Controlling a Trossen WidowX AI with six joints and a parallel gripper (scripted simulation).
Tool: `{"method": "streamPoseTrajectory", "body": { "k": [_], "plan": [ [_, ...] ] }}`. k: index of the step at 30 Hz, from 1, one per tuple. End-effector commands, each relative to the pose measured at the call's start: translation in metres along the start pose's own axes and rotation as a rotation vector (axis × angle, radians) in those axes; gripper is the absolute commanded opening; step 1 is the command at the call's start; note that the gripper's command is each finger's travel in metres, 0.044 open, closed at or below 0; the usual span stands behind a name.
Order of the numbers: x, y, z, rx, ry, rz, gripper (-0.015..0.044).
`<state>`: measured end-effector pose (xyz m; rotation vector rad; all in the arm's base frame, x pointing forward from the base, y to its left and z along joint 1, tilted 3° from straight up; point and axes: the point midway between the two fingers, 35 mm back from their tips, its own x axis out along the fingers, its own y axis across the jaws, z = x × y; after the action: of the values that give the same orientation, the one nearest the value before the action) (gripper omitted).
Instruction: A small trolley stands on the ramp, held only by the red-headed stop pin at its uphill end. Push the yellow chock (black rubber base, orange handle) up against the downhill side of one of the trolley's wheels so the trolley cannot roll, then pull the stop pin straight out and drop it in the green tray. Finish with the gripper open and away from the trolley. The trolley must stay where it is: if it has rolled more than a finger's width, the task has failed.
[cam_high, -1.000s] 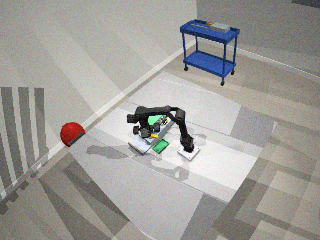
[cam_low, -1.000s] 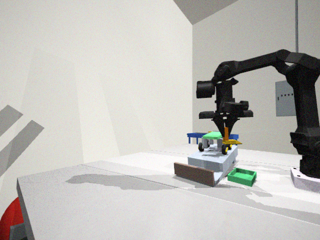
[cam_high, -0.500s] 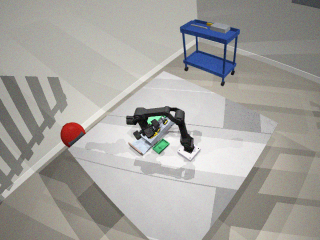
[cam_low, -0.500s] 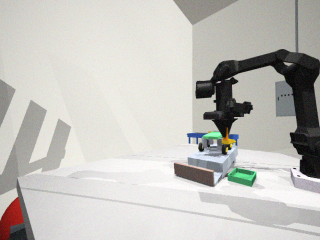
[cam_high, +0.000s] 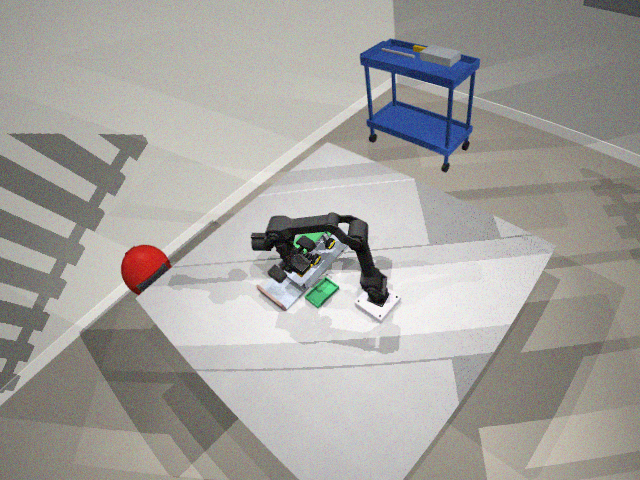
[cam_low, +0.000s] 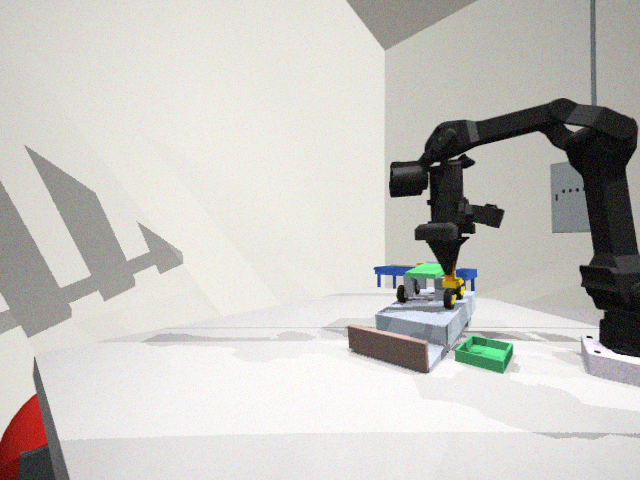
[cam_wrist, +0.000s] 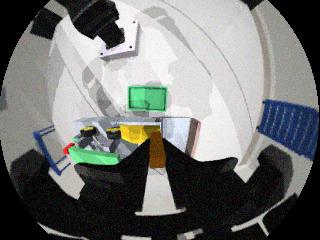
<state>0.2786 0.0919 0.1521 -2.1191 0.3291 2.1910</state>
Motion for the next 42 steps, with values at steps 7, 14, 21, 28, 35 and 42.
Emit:
{"method": "streamPoseTrajectory", "body": {
  "k": [7,14,21,28,35,42],
  "plan": [
    [0.006,-0.003,-0.025,-0.004,0.003,0.006,0.0000],
    [0.010,-0.003,-0.027,-0.004,0.003,0.006,0.0000],
    [0.027,-0.004,-0.029,-0.004,0.003,0.006,0.0000],
    [0.043,-0.005,-0.029,-0.004,0.003,0.007,0.0000],
    [0.059,-0.004,-0.029,-0.004,0.003,0.007,0.0000],
    [0.071,-0.002,-0.028,-0.004,0.003,0.007,0.0000]
  ]
}}
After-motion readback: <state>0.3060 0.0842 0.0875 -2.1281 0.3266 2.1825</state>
